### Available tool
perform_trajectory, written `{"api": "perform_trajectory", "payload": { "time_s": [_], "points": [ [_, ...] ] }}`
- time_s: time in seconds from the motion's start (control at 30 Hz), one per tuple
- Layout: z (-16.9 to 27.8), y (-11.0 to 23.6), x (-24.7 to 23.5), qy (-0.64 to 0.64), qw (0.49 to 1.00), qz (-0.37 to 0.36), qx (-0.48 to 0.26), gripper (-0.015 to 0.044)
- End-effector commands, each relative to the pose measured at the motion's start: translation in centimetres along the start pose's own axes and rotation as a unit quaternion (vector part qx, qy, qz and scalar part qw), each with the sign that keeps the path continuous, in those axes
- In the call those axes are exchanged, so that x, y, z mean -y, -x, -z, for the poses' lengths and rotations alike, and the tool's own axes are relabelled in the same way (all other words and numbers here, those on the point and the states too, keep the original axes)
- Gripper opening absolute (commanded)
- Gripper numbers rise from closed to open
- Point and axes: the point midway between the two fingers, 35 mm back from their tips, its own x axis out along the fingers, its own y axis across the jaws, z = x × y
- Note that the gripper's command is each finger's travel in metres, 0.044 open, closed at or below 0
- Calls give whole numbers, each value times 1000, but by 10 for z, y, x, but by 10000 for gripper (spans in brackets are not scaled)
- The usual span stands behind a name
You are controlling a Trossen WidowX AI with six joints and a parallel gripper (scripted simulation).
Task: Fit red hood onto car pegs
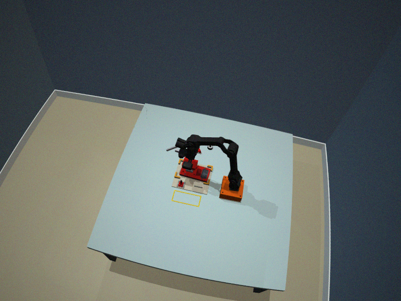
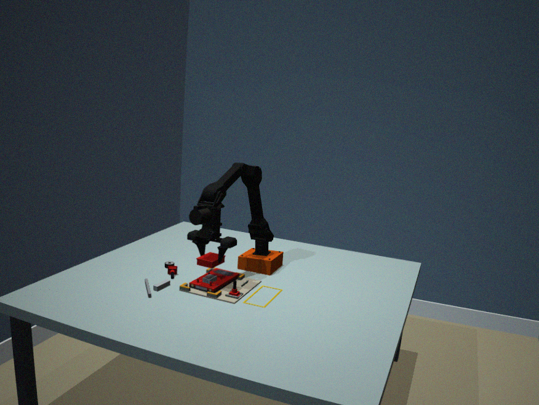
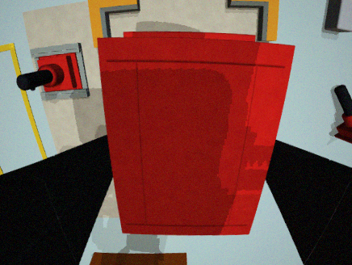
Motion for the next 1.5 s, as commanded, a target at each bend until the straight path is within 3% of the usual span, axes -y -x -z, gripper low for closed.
{"api": "perform_trajectory", "payload": {
  "time_s": [0.0, 0.27, 1.47],
  "points": [
    [0, -9, 0, 4, 1000, 1, -3, 0],
    [0, -49, 4, 4, 1000, 1, -3, 0],
    [1, -51, 4, 4, 1000, 1, -3, 0]
  ]
}}
